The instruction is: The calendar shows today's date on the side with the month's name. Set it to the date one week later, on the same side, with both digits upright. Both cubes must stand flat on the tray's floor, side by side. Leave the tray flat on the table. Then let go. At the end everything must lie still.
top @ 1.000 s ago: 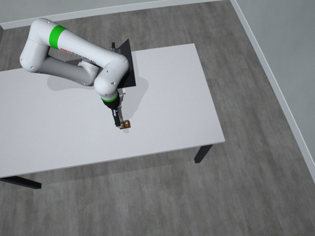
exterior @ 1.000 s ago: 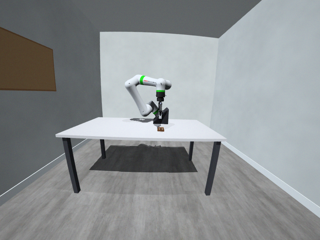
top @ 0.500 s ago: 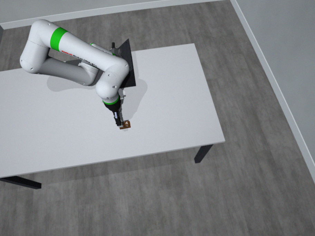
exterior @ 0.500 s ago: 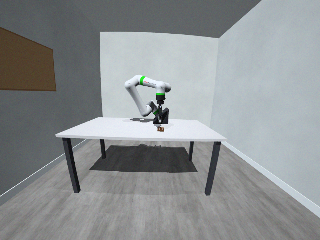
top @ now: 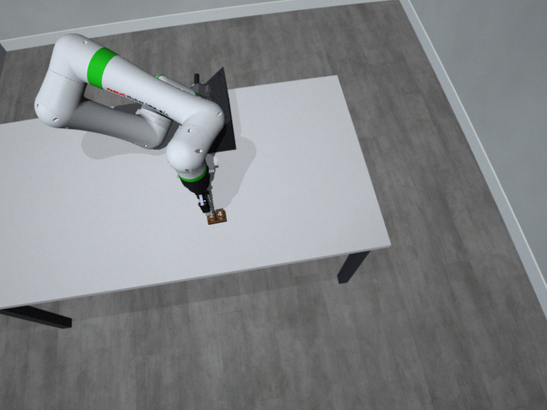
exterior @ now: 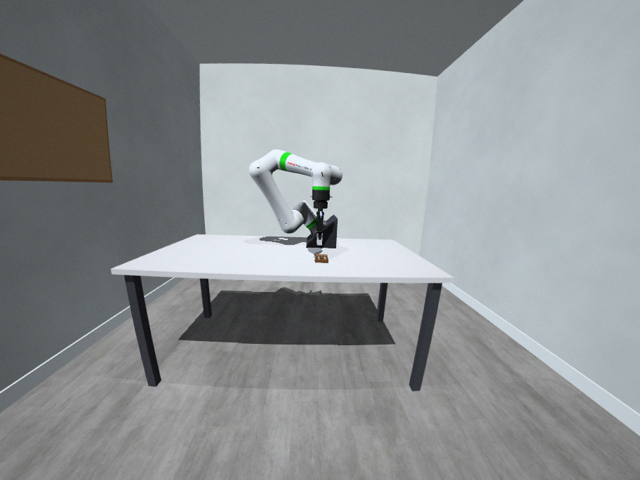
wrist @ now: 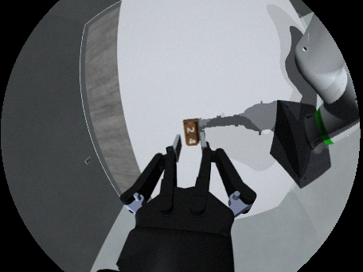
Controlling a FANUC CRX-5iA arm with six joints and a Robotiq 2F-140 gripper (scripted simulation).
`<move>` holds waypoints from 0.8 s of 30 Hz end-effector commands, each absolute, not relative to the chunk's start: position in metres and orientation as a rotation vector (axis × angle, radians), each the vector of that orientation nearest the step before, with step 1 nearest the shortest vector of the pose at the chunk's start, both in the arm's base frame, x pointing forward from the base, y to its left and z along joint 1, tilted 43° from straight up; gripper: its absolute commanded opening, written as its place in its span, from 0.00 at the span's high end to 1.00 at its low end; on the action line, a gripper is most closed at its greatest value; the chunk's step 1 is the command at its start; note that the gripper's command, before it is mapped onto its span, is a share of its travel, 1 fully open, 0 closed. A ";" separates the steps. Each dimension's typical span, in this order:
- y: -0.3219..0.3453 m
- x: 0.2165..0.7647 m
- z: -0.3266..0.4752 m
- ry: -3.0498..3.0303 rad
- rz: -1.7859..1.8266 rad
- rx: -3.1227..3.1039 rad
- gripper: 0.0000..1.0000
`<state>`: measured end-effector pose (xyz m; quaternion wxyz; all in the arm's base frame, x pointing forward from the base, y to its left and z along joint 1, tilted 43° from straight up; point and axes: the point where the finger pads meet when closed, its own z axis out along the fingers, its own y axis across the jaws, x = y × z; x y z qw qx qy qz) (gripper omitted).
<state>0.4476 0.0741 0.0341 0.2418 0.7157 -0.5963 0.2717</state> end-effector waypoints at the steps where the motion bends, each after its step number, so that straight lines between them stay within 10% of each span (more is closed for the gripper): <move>1: 0.074 0.448 0.034 -1.630 0.743 1.957 0.72; 24: 0.073 0.448 0.032 -1.631 0.744 1.957 0.72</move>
